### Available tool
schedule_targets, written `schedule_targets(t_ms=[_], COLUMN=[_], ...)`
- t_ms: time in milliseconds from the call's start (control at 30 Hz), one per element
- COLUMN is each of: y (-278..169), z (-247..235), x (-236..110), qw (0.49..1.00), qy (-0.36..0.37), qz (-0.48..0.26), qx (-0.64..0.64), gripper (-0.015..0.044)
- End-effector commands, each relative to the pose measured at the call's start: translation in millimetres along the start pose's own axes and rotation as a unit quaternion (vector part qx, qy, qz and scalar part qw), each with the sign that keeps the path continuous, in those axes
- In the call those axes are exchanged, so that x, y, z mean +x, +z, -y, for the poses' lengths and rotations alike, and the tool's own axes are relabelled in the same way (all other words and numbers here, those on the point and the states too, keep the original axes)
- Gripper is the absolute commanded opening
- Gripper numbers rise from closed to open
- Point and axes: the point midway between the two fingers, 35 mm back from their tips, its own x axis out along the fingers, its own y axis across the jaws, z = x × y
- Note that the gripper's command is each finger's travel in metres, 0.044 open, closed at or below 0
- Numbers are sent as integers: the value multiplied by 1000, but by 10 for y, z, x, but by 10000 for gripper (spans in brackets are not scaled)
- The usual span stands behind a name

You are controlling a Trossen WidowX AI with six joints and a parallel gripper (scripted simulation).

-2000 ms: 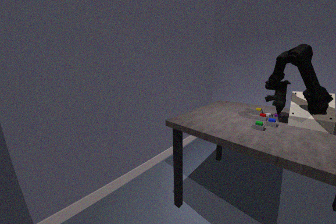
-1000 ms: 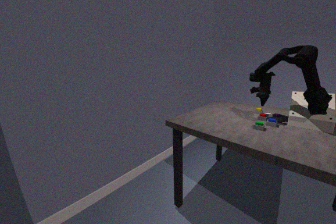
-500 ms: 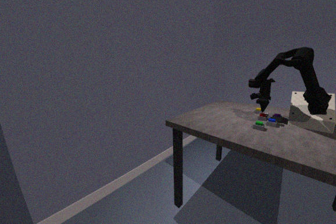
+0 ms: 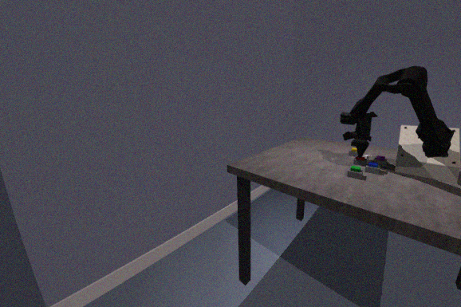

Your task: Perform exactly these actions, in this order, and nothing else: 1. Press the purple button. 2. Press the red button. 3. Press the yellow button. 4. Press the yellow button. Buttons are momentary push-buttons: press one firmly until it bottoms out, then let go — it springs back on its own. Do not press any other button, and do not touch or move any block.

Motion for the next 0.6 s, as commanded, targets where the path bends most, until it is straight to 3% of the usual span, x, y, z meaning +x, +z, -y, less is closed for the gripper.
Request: schedule_targets(t_ms=[0, 467, 567], y=[-38, -38, -19], z=[-4, -4, 5], x=[29, 29, -208], qw=[1000, 1000, 1000], qy=[3, 3, 1], qz=[-4, -4, -3], qx=[6, 6, 4], gripper=[20, 20, 20])
